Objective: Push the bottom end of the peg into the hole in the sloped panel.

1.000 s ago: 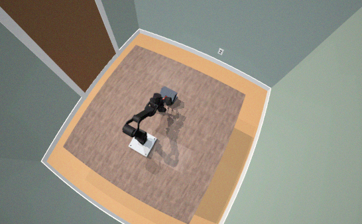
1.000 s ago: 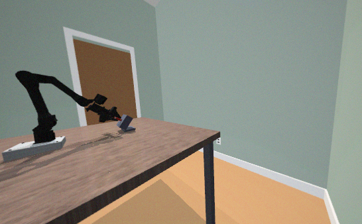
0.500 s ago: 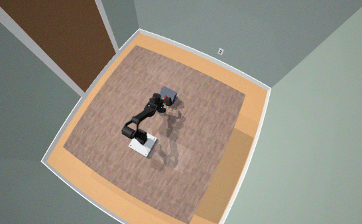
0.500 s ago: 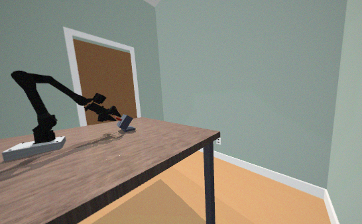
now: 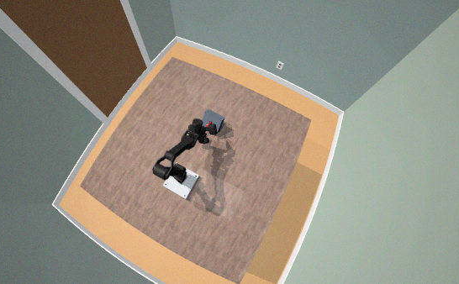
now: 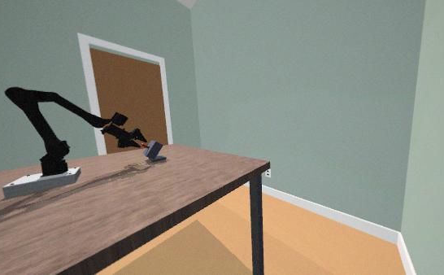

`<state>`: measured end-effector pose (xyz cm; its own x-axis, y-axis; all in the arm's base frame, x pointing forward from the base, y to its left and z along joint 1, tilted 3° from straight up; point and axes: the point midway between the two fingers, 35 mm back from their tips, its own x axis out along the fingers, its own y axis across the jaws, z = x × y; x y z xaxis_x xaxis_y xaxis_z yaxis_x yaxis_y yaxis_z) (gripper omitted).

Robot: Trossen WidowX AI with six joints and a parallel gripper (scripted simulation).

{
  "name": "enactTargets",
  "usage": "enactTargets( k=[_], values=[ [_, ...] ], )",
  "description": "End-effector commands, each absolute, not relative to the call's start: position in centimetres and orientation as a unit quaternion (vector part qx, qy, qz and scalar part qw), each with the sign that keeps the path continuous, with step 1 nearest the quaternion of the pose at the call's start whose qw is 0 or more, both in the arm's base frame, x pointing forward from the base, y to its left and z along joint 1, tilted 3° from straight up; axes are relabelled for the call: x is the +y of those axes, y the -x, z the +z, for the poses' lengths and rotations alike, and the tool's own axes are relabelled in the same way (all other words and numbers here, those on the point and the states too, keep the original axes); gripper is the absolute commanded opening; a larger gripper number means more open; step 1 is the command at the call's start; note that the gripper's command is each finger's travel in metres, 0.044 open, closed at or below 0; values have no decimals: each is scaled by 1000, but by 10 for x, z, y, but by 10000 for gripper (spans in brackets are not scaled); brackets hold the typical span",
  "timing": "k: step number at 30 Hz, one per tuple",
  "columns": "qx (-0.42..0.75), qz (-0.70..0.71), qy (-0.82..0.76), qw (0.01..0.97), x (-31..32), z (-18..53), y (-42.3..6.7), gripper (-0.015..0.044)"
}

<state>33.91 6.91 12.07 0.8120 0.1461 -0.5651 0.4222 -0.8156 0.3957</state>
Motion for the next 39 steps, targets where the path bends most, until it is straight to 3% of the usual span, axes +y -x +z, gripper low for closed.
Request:
enactTargets(
  k=[1,39],
  values=[
    [154,-263,-916,261,68,125,-336,440],
    [155,-262,-916,261,64,148,-307,440]
  ],
)
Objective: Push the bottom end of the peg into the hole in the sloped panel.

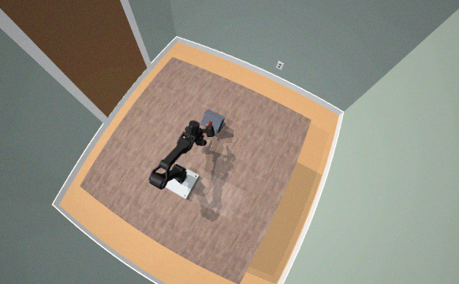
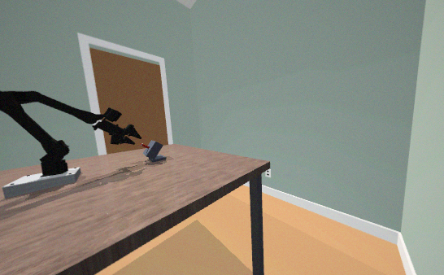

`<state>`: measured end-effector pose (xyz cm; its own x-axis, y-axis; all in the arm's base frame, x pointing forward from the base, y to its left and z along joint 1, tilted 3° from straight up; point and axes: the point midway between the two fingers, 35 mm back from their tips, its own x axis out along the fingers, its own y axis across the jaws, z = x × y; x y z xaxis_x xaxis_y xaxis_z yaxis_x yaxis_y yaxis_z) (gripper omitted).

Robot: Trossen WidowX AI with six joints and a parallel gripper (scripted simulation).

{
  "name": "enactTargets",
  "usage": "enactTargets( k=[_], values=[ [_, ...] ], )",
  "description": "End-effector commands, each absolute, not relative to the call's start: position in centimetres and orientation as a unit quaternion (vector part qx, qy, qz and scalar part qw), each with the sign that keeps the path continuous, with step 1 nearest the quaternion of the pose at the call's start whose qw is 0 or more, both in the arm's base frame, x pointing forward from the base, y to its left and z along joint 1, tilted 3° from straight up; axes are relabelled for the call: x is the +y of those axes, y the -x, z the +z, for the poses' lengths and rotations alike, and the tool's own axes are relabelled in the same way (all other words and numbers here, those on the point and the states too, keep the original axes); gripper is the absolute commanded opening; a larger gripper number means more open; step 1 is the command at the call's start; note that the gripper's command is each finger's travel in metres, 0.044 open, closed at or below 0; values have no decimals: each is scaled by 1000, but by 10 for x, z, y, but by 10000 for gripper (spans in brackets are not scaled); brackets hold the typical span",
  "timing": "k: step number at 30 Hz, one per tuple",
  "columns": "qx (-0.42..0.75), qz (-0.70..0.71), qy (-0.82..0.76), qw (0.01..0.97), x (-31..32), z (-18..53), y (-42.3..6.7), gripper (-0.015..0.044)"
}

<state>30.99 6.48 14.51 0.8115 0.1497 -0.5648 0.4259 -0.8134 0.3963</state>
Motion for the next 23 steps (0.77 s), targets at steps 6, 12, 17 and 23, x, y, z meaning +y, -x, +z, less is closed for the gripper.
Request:
enactTargets(
  k=[6,12,17,23],
  values=[
    [155,-262,-916,261,63,152,-302,440],
    [155,-262,-916,261,62,155,-297,440],
    [155,-262,-916,261,62,158,-293,440],
    [155,-262,-916,260,61,160,-288,440]
  ],
)
